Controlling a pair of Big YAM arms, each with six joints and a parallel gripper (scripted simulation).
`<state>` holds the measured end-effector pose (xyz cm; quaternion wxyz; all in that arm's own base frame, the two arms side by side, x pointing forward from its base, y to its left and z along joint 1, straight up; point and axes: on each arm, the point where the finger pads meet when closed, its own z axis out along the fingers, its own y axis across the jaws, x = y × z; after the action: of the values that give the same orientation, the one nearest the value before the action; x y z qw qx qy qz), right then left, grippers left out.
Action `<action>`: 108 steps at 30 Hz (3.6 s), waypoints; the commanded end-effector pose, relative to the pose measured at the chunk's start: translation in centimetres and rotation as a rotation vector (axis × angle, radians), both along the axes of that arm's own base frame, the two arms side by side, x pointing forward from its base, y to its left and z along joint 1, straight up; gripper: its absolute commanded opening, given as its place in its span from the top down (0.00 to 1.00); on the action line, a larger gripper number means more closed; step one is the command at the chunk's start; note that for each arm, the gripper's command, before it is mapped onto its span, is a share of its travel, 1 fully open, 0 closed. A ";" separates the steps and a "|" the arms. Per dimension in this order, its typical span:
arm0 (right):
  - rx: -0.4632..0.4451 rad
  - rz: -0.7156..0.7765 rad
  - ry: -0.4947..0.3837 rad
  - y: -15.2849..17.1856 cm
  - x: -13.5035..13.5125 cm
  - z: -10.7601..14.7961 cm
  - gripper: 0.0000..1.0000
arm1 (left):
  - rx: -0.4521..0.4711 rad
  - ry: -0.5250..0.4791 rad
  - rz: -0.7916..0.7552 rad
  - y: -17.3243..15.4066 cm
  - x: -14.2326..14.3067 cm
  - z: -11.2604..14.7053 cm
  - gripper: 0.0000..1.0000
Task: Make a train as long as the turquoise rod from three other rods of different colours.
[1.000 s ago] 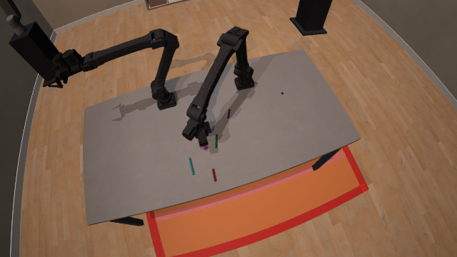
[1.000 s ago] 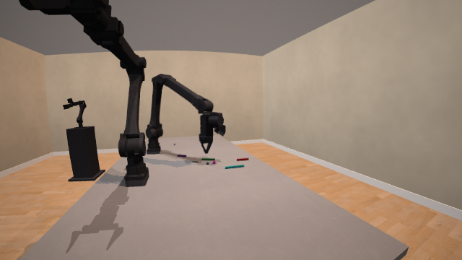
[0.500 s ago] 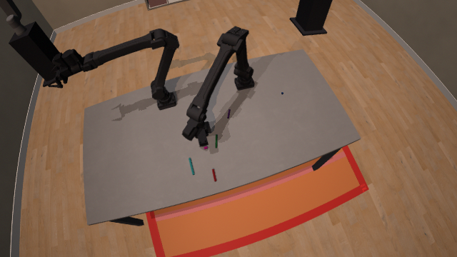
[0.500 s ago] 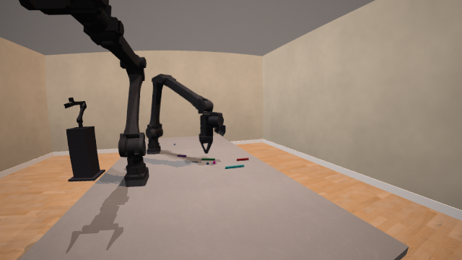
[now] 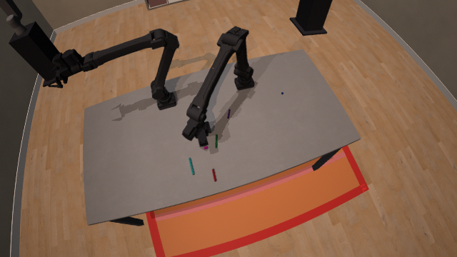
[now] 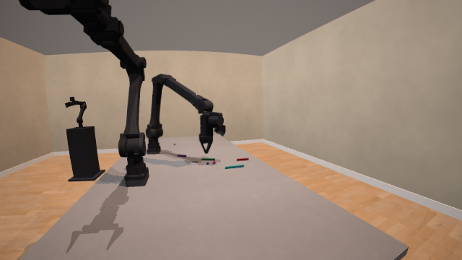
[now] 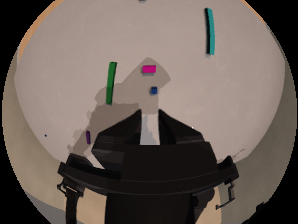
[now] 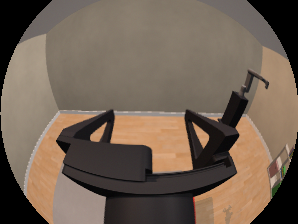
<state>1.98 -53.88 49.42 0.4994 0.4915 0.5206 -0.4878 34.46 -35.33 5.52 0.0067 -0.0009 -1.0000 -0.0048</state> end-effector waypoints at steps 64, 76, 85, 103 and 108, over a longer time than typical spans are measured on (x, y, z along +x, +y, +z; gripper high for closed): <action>-0.025 -0.009 -0.018 -0.6 -0.3 0.6 0.00 | -0.014 -0.021 0.010 -1.1 0.5 -4.7 0.77; -0.025 -0.009 -0.018 -0.6 -0.3 0.6 0.00 | -0.014 -0.021 0.010 -1.1 0.5 -4.7 0.77; -0.025 -0.009 -0.018 -0.6 -0.3 0.6 0.00 | -0.014 -0.021 0.010 -1.1 0.5 -4.7 0.77; -0.025 -0.009 -0.018 -0.6 -0.3 0.6 0.00 | -0.029 -0.035 0.014 -1.1 0.5 -3.6 0.77; -0.025 -0.009 -0.018 -0.6 -0.3 0.6 0.00 | -0.034 -0.040 0.006 -1.4 0.0 -3.3 0.77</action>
<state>1.98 -53.88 49.42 0.4994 0.4915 0.5206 -0.4878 34.60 -35.96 0.77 0.0025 -0.0013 -1.0000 -0.0009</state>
